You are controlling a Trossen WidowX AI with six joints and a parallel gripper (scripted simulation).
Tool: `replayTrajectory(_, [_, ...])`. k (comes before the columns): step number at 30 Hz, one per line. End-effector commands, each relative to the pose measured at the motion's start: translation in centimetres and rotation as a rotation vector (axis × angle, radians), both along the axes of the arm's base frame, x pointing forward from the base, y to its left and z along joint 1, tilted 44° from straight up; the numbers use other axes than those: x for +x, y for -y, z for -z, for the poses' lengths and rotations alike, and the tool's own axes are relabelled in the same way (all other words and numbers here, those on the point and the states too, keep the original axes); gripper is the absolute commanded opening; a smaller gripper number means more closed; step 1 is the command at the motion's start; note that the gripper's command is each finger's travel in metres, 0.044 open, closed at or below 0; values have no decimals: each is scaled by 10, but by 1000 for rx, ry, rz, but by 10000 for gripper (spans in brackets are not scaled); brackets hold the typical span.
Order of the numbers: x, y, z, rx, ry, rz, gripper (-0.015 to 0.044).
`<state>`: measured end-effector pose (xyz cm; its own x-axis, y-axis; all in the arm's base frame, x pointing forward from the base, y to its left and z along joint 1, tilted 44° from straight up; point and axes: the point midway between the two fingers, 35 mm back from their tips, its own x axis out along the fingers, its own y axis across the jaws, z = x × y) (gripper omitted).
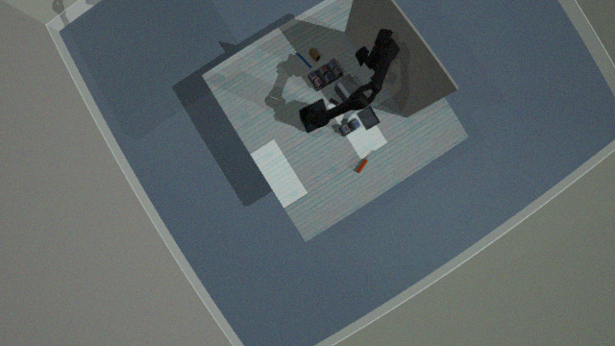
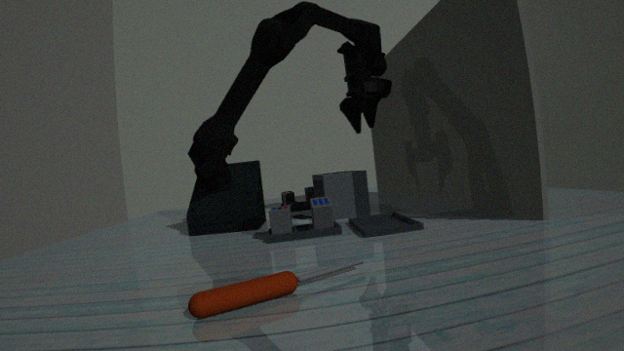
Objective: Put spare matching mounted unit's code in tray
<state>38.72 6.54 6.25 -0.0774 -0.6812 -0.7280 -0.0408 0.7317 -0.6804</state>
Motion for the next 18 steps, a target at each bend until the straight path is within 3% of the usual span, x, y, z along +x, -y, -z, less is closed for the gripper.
replayTrajectory(1, [-2,-3,2,5,-14,-8,440])
replayTrajectory(7, [-50,-49,66,70,-424,-456,440])
replayTrajectory(18, [-135,-77,135,132,-958,-1025,440])
